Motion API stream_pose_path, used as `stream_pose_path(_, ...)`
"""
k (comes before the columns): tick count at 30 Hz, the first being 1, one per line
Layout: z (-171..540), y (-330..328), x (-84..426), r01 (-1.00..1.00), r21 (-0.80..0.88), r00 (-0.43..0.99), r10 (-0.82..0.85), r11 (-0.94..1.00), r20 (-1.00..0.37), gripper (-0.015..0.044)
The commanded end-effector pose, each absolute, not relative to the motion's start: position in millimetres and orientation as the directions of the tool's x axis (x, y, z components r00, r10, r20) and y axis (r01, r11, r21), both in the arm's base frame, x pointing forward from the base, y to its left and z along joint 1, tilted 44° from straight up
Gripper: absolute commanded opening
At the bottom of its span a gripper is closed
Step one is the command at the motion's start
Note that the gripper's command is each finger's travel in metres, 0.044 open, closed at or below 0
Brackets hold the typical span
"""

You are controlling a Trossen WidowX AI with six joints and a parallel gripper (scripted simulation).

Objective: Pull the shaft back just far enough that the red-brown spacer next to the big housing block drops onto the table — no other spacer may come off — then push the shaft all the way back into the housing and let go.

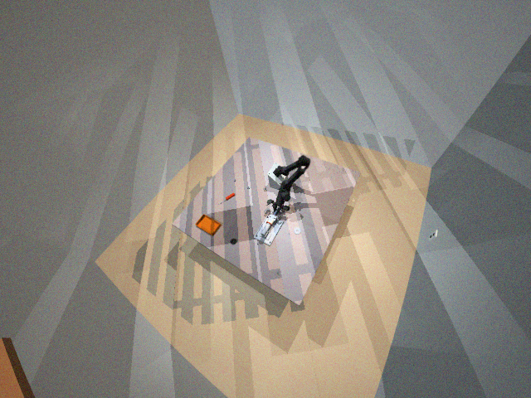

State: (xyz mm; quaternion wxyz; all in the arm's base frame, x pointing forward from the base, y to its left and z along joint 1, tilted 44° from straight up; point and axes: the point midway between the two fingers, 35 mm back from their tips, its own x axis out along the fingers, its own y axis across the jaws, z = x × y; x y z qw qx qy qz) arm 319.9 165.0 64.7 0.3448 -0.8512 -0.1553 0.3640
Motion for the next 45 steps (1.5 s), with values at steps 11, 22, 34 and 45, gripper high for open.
stream_pose_path(11,65.3,165.0,317.0,0.013,-0.703,0.686,0.518,-0.711,-0.511,0.0000)
stream_pose_path(22,65.3,164.9,315.6,0.013,-0.703,0.686,0.518,-0.711,-0.511,0.0000)
stream_pose_path(34,65.3,164.9,314.0,0.013,-0.703,0.686,0.518,-0.711,-0.512,0.0000)
stream_pose_path(45,65.3,164.8,312.6,0.013,-0.703,0.686,0.518,-0.711,-0.512,0.0000)
